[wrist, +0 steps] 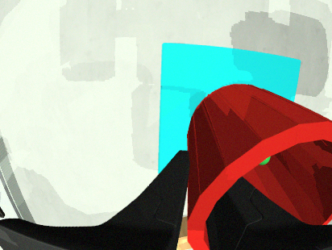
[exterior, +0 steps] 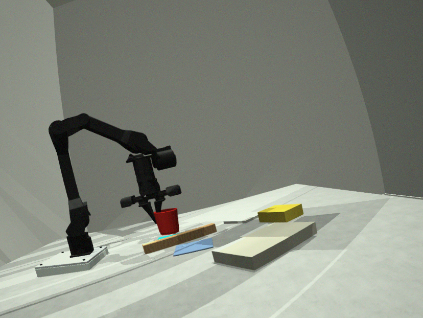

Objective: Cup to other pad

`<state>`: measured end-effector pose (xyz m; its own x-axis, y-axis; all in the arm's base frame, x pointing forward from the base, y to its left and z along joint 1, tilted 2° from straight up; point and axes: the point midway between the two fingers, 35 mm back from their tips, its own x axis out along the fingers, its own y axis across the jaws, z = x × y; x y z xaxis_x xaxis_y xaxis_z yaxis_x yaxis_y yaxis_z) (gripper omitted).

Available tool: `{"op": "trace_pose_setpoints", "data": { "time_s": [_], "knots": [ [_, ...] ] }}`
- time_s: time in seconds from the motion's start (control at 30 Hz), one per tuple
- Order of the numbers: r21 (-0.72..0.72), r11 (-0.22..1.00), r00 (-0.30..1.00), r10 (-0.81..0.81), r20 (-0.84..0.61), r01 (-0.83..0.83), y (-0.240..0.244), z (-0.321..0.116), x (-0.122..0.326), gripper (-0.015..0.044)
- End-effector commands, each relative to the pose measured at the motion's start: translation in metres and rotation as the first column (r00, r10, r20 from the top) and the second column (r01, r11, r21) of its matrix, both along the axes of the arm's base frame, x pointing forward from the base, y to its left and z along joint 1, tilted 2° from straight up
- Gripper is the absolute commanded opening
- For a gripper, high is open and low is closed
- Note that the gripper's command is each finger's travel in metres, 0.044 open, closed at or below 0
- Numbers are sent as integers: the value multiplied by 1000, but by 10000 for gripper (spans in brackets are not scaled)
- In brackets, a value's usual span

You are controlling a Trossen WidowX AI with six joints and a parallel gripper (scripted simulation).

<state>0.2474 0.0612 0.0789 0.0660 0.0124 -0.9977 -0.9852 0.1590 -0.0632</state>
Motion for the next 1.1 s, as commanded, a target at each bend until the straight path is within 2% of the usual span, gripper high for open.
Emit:
{"op": "trace_pose_setpoints", "data": {
  "time_s": [0.0, 0.73, 0.9, 1.07],
  "knots": [
    [-7, 1000, 1000, -4, -10, 4, -1, -8, -2, 0],
    [-1, 1000, 1000, 0, -4, 0, 0, -11, -1, 0],
    [-1, 1000, 1000, 0, -4, 0, 0, -11, -1, 128],
    [-1, 1000, 1000, 0, -4, 0, 0, -10, -1, 128]
  ]
}}
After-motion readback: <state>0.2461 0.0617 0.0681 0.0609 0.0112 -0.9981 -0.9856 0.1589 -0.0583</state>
